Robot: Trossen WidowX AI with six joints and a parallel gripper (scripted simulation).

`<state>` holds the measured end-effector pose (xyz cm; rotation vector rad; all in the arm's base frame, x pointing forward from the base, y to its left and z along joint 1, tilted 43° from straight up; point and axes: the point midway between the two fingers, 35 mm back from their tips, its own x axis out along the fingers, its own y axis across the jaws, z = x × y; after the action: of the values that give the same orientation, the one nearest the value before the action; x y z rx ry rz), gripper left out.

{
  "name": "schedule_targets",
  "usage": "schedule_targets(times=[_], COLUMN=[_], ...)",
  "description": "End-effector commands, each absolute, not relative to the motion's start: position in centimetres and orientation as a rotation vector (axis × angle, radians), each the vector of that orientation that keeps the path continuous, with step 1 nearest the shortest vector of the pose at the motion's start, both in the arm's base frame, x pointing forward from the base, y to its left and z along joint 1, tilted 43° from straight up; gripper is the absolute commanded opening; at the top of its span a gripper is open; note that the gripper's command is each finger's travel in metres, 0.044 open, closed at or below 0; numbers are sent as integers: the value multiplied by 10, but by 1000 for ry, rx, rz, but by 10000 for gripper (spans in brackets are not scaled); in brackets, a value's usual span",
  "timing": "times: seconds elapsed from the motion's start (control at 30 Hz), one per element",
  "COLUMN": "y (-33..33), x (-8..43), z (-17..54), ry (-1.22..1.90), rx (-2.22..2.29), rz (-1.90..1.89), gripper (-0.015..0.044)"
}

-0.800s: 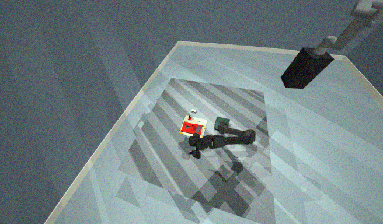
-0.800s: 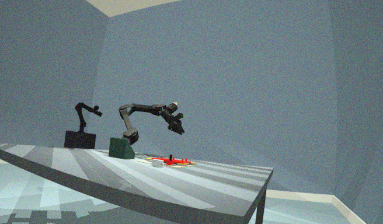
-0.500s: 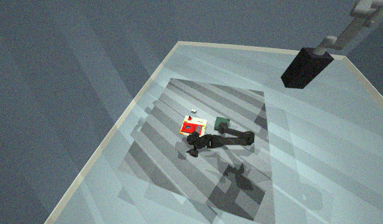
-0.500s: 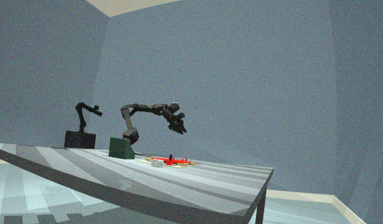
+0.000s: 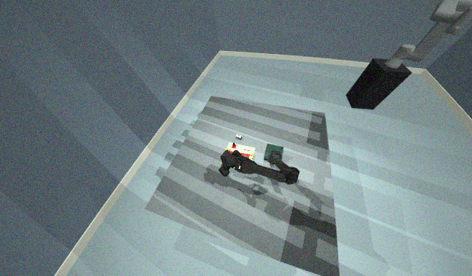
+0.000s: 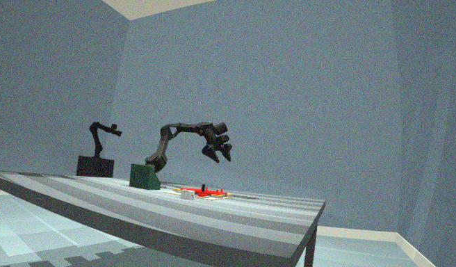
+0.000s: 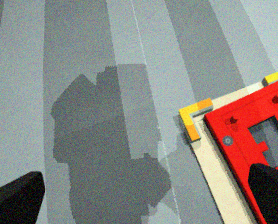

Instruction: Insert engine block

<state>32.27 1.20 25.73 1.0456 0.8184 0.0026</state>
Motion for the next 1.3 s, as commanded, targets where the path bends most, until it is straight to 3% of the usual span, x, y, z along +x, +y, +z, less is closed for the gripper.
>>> schedule_targets(times=[0.0, 0.6, 1.27], y=[-12, -117, -213], x=[338, 365, 322], z=[239, 142, 15], ry=[887, 1185, 1493], rx=[1100, 1412, 1896], rz=[-100, -509, -898], gripper=[440, 440, 440])
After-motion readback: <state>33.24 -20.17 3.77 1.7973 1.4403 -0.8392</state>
